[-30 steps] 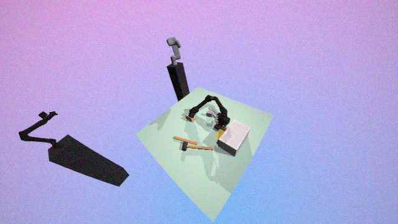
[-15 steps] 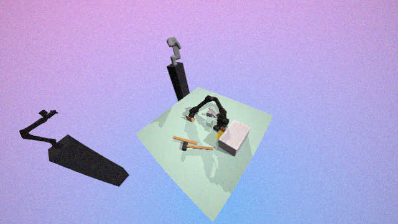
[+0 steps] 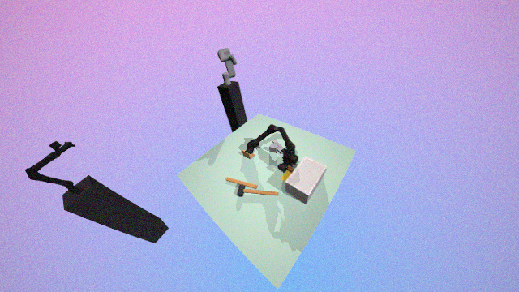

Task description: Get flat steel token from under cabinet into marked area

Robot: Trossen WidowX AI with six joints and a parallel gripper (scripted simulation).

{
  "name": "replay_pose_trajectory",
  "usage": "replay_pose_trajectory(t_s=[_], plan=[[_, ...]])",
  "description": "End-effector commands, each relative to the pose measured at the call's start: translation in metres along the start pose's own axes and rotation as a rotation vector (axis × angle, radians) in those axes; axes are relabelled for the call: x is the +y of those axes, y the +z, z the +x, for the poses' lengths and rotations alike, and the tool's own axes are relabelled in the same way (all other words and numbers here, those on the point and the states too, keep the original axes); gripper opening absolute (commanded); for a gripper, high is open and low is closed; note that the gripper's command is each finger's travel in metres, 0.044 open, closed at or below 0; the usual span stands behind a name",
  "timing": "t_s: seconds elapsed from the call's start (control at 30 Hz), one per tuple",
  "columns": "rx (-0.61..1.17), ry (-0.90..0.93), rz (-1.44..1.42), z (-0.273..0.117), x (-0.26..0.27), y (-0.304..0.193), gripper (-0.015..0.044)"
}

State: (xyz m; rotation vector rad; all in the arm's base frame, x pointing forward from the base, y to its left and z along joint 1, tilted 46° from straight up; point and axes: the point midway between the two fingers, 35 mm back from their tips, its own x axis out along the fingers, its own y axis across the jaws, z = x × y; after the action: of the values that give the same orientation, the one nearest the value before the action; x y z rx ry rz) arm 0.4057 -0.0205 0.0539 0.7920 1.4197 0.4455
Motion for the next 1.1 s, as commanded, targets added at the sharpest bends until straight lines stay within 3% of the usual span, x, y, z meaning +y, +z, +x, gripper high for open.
replay_pose_trajectory(t_s=[0.0, 1.07], plan=[[0.0, -0.003, -0.003, 0.0, -0.002, -0.002, 0.0], [0.001, -0.003, -0.002, 0.001, -0.003, -0.03, 0.0]])
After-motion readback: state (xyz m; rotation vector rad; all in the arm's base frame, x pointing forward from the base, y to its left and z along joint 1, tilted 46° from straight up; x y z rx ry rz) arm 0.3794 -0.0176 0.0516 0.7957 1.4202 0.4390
